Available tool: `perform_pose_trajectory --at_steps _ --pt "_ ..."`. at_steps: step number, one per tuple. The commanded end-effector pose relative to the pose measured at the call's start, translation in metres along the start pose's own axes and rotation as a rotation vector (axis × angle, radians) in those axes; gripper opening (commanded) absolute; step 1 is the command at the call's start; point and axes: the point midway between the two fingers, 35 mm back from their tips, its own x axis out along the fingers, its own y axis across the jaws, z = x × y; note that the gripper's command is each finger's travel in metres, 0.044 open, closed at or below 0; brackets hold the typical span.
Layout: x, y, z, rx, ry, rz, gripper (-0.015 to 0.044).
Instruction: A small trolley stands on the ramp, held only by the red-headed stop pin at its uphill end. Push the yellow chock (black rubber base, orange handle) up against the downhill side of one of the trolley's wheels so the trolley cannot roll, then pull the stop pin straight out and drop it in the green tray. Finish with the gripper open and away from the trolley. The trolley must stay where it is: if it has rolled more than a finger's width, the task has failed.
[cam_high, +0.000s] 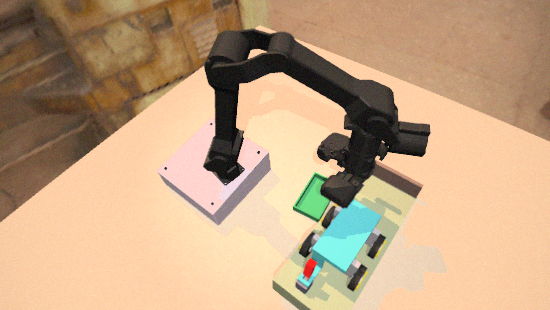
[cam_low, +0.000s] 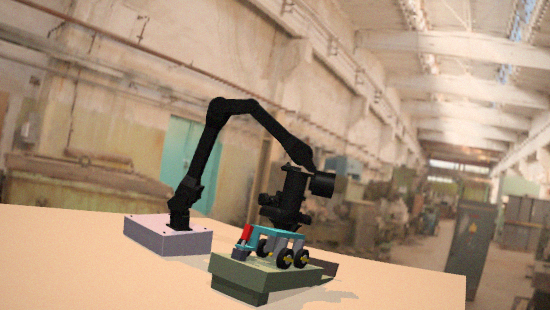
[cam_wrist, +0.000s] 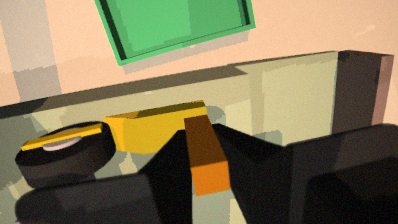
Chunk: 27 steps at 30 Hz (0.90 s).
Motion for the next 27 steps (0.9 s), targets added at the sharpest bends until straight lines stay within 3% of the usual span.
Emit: perform_pose_trajectory --at_steps 1,5,12,27 --pt "0.0 0.0 0.0 0.0 0.0 0.0 0.0" --pt "0.0 0.0 0.0 0.0 0.0 0.0 0.0" --pt "0.0 0.0 0.0 0.0 0.0 0.0 0.0184" --pt "-0.039 -0.001 0.001 -0.003 -0.001 0.007 0.019"
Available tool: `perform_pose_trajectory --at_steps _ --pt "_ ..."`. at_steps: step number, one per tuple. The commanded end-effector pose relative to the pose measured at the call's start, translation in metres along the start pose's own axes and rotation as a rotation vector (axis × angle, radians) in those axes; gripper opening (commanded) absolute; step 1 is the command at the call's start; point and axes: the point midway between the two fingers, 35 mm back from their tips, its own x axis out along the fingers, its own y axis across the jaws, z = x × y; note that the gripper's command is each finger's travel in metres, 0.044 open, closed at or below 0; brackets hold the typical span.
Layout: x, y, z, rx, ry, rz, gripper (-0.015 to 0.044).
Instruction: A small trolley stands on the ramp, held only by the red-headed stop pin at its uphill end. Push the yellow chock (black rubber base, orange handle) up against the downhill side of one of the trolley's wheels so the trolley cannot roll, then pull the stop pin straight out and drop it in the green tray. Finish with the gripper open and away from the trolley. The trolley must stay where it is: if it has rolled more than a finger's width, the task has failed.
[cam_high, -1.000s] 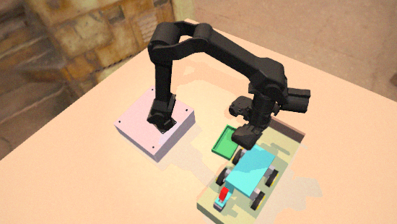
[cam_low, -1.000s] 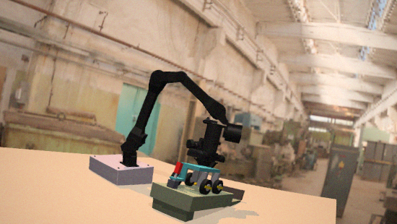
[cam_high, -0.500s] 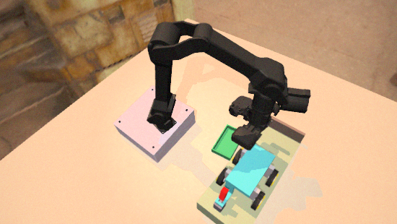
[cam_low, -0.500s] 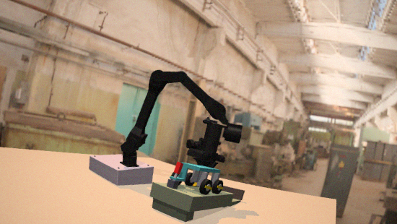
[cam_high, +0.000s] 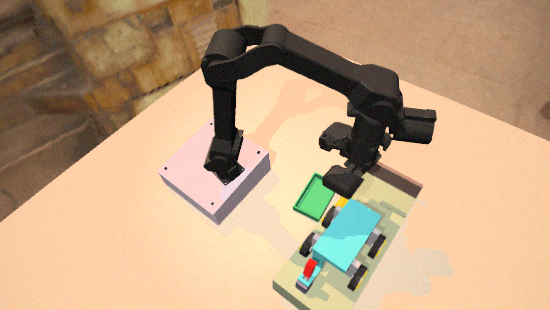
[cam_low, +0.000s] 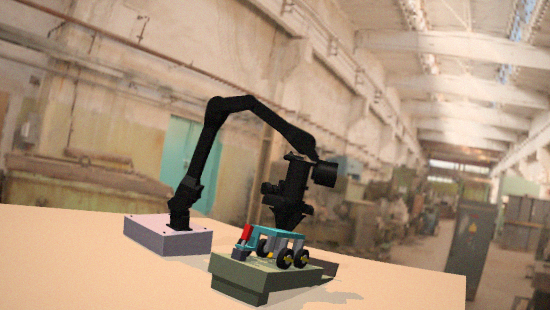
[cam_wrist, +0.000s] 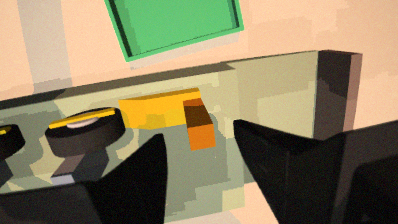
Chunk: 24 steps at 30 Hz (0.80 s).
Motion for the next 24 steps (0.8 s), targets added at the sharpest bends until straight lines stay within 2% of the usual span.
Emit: perform_pose_trajectory --at_steps 1,7,11,15,24 --pt "-0.014 0.0 0.0 0.004 0.002 0.004 0.019" --pt "-0.031 0.0 0.0 0.004 0.002 0.004 0.019" --pt "-0.023 0.0 0.0 0.0 0.001 0.001 0.0295" --pt "-0.037 0.018 -0.023 0.145 0.094 -0.021 0.019" --pt "-0.043 0.089 -0.041 0.704 0.116 0.037 0.019"
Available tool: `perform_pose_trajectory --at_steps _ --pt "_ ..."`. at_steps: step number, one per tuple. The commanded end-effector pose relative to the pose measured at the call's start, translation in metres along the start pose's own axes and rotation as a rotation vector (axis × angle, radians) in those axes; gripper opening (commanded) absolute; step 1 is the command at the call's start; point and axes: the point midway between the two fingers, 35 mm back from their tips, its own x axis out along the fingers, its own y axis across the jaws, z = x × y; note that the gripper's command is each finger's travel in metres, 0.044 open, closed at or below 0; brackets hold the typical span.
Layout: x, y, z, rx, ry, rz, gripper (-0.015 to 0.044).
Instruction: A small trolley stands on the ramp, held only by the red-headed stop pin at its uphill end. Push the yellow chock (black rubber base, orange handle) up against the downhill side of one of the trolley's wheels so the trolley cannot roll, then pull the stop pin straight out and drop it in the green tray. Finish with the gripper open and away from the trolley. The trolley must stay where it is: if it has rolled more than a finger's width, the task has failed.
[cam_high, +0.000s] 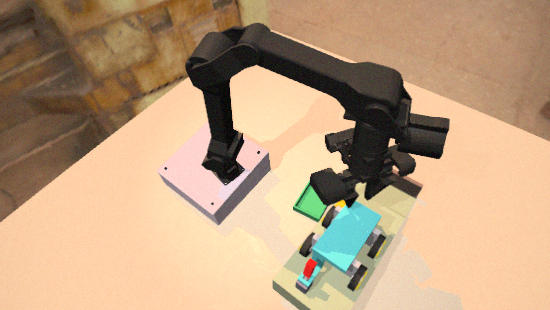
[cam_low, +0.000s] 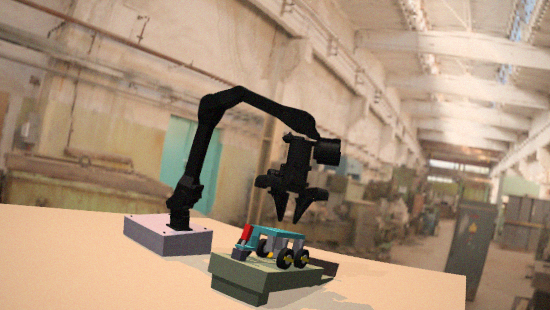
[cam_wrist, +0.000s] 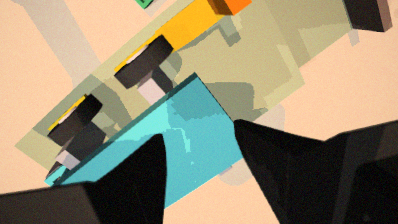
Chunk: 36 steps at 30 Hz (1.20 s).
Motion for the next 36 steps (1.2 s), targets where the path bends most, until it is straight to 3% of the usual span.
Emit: perform_pose_trajectory --at_steps 1,13,36 --pt "-0.001 0.028 -0.022 0.264 0.023 0.043 0.019" --pt "-0.005 0.119 -0.065 1.043 0.109 0.166 0.019" --pt "0.016 0.124 -0.066 1.054 0.112 0.168 0.019"
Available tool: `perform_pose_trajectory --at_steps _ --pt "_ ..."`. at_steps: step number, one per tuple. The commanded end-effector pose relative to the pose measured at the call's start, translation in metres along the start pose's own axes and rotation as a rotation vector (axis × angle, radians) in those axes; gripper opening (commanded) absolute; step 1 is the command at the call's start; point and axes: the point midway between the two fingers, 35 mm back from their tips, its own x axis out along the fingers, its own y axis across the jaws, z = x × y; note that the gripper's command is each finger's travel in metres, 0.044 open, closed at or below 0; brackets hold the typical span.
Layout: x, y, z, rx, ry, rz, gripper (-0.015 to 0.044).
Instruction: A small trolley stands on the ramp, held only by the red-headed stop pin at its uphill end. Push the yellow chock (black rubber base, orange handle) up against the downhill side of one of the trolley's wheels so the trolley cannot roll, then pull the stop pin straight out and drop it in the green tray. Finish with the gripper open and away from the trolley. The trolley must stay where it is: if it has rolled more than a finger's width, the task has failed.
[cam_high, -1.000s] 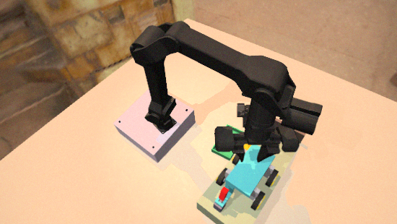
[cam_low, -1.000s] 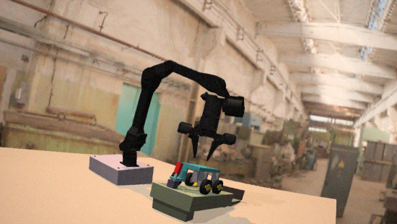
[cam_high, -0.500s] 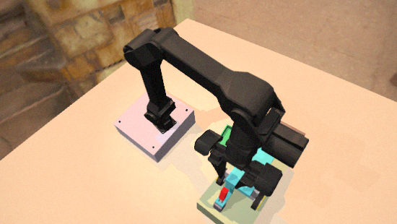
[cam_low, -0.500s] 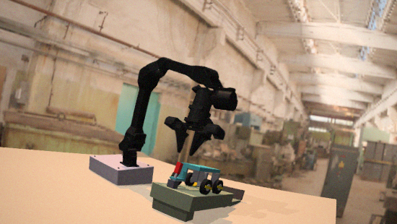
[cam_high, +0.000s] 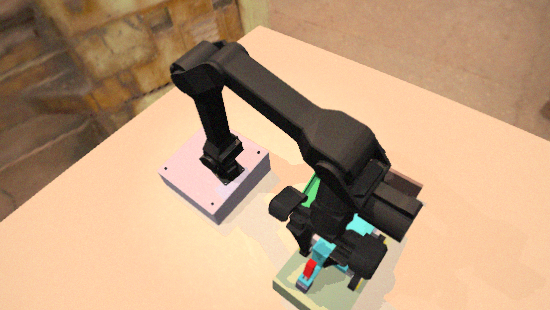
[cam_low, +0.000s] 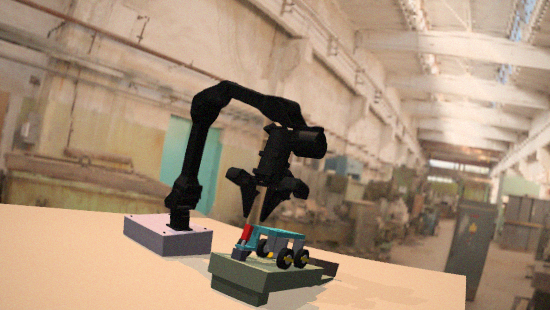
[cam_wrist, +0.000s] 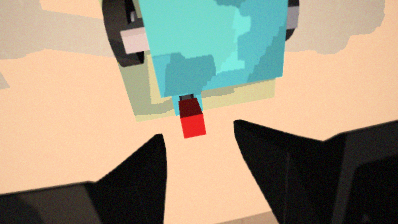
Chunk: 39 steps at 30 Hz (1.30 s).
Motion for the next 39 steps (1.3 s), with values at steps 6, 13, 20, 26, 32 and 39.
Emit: perform_pose_trajectory --at_steps 6,13,20,26,32,39 --pt "0.015 0.002 -0.002 -0.006 0.006 0.006 0.019" --pt "0.017 0.002 -0.001 -0.006 0.007 0.006 0.019" --pt "0.028 0.001 -0.001 -0.006 0.007 0.006 0.019" --pt "0.036 0.0 -0.001 -0.006 0.007 0.006 0.019" --pt "0.044 0.001 -0.001 -0.006 0.008 0.006 0.019" --pt "0.053 0.002 -0.002 -0.006 0.008 0.006 0.019"
